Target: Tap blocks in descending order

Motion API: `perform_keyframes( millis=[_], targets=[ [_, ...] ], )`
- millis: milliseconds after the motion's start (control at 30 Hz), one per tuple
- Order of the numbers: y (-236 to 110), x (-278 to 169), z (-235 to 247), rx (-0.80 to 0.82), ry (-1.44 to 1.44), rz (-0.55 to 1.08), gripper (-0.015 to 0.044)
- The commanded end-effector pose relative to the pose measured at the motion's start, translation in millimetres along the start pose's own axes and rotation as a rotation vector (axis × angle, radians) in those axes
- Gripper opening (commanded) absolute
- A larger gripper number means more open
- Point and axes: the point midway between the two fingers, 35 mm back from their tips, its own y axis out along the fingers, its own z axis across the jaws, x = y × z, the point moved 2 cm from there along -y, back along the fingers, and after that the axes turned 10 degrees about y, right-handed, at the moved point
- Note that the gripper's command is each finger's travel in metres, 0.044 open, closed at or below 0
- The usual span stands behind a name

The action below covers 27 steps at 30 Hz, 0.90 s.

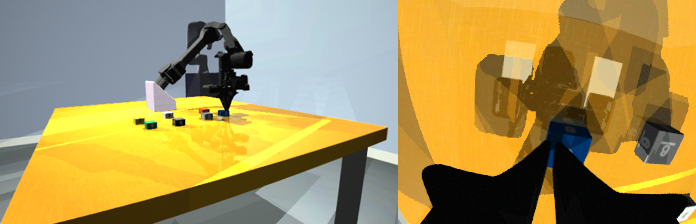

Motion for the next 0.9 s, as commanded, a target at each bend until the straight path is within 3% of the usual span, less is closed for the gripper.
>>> perform_keyframes(
  millis=[0, 200, 400, 567, 867],
  targets=[
    [-18, 1, -1, -0.005, 0.003, 0.0, 0.002],
    [-29, 1, -2, -0.008, 0.007, 0.001, 0.002],
    [-104, 1, -2, -0.012, 0.008, 0.002, 0.002],
    [-107, 3, -5, -0.014, 0.008, 0.001, 0.002],
    [-118, 48, -160, -0.072, 0.018, -0.015, 0.002]
  ],
)
